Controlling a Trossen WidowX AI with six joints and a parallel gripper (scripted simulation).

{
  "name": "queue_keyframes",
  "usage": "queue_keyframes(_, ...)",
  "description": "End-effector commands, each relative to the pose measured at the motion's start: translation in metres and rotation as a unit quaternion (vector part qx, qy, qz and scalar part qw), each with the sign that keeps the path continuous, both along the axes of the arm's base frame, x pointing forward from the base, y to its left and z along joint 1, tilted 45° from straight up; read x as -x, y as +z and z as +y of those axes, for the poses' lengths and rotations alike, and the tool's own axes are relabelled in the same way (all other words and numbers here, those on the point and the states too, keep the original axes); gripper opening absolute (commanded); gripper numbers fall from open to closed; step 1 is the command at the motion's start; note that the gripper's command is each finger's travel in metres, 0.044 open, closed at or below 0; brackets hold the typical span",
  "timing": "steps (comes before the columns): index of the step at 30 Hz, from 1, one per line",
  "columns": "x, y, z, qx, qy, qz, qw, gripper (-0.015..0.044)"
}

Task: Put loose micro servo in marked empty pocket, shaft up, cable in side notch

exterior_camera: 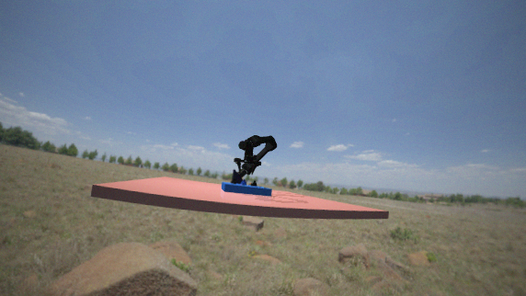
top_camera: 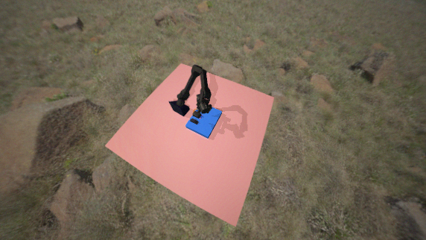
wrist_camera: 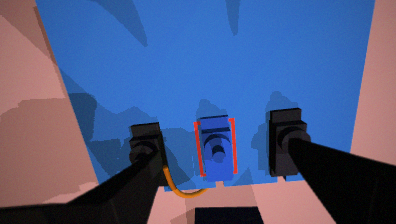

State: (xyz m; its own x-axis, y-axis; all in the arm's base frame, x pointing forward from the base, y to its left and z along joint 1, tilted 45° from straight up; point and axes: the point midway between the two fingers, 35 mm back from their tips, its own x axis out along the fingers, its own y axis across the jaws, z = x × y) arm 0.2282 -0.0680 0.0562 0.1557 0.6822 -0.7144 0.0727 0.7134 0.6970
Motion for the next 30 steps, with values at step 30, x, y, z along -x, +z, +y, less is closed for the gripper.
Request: queue_keyframes(30, -0.030, 0.058, -0.055, 0.002, 0.001, -0.005, 1.000, 0.0440)
